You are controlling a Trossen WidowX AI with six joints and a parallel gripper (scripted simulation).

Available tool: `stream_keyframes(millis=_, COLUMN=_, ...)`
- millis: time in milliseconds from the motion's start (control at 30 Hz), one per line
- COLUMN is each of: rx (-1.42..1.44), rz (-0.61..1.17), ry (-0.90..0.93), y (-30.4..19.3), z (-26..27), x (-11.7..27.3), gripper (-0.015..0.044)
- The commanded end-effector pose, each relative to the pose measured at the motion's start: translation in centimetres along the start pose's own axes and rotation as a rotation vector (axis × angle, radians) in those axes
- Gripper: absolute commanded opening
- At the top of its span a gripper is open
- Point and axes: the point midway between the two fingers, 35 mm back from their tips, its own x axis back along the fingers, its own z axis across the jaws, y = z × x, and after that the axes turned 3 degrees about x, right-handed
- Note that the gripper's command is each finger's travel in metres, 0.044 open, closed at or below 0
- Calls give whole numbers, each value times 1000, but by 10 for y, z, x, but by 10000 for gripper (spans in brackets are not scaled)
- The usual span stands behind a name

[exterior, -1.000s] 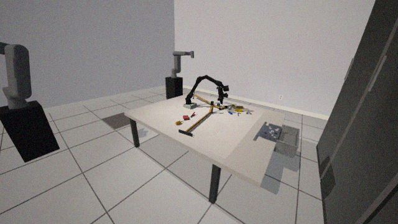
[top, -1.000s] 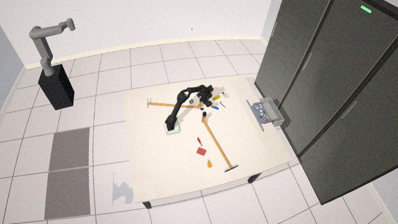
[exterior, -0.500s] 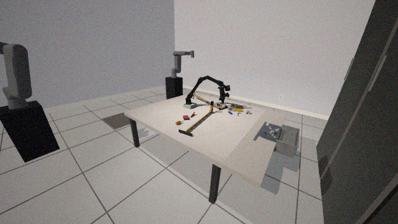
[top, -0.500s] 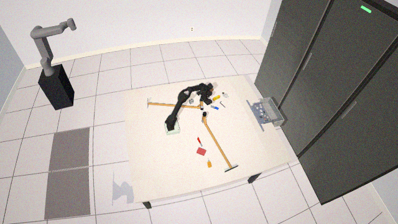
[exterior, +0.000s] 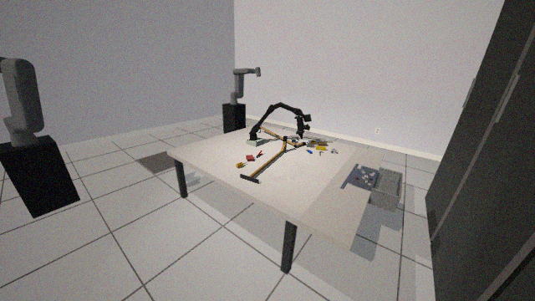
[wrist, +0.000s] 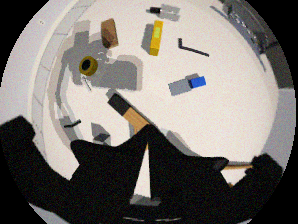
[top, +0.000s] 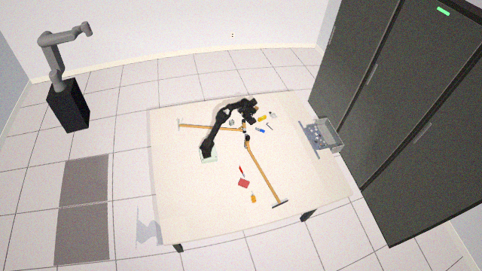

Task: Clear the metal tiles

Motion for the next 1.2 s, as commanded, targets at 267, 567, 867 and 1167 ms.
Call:
stream_keyframes(millis=267, rx=-2, rz=3, ry=-4, y=8, z=17, x=-3, gripper=0)
stream_keyframes(millis=567, rx=-2, rz=2, ry=-2, y=14, z=31, x=-5, gripper=0)
stream_keyframes(millis=867, rx=-2, rz=1, ry=-1, y=18, z=45, x=-8, gripper=0)
stream_keyframes(millis=1167, rx=-2, rz=0, ry=0, y=22, z=59, x=-10, gripper=0)
